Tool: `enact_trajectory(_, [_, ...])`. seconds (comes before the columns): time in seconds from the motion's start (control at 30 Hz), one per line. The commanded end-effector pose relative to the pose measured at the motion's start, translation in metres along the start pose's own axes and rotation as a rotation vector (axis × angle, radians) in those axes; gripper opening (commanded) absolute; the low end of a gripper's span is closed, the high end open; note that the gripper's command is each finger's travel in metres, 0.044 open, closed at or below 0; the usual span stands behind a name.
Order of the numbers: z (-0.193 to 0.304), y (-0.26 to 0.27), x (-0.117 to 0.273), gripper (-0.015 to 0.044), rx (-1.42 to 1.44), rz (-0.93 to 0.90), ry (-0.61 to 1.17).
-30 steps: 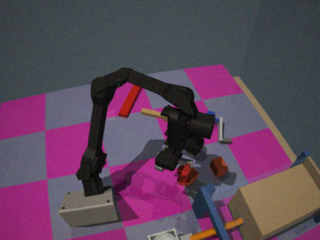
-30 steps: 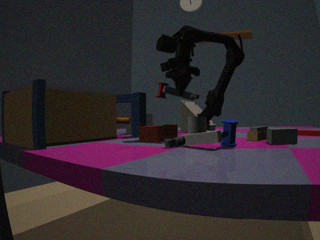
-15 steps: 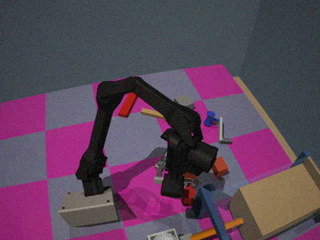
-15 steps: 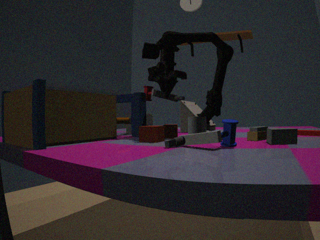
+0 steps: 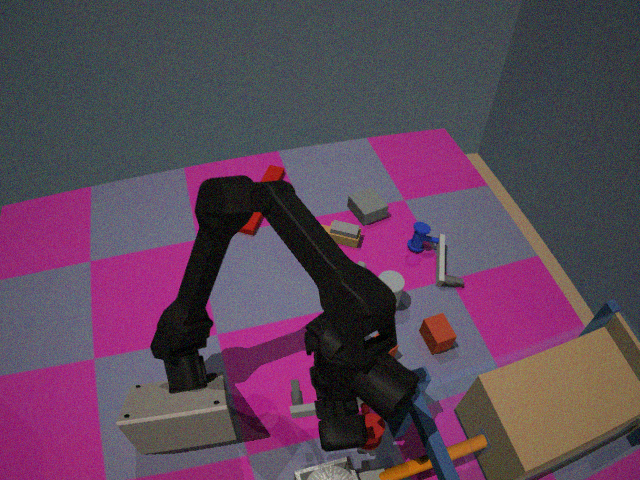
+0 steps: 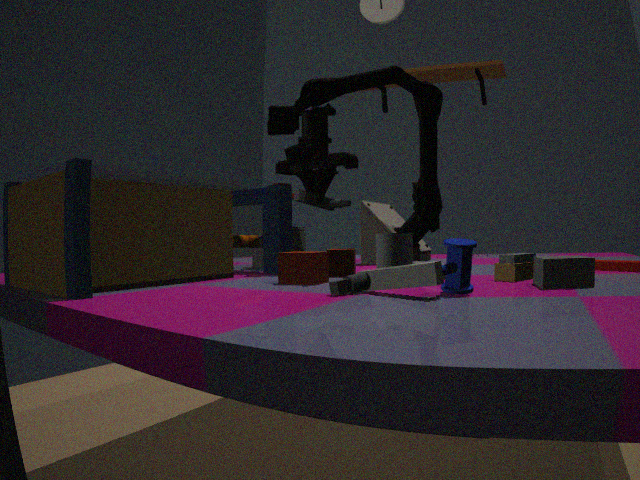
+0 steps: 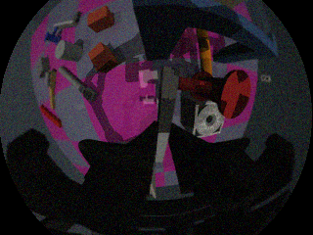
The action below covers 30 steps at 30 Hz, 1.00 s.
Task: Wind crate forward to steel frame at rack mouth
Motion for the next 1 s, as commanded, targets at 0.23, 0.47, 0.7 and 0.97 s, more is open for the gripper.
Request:
enact_trajectory(0.23, [0.005, -0.005, -0.002, 0.0, 0.026, 0.022, -0.005])
enact_trajectory(0.47, [0.006, 0.002, -0.002, 0.0, 0.026, 0.115, -0.021])
enact_trajectory(0.7, [0.007, 0.012, -0.004, 0.0, 0.026, 0.244, -0.042])
enact_trajectory(0.97, [0.009, 0.022, -0.007, 0.0, 0.026, 0.375, -0.062])
Point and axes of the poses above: the point midway between the two fingers, 35 mm back from their tips, its own x axis back along the fingers, its own y axis across the jaws, z = x × y, the point moved 8 cm from there along x, back along the fingers, and after that the axes turned 5 degrees about -x, right-handed, at the moved point
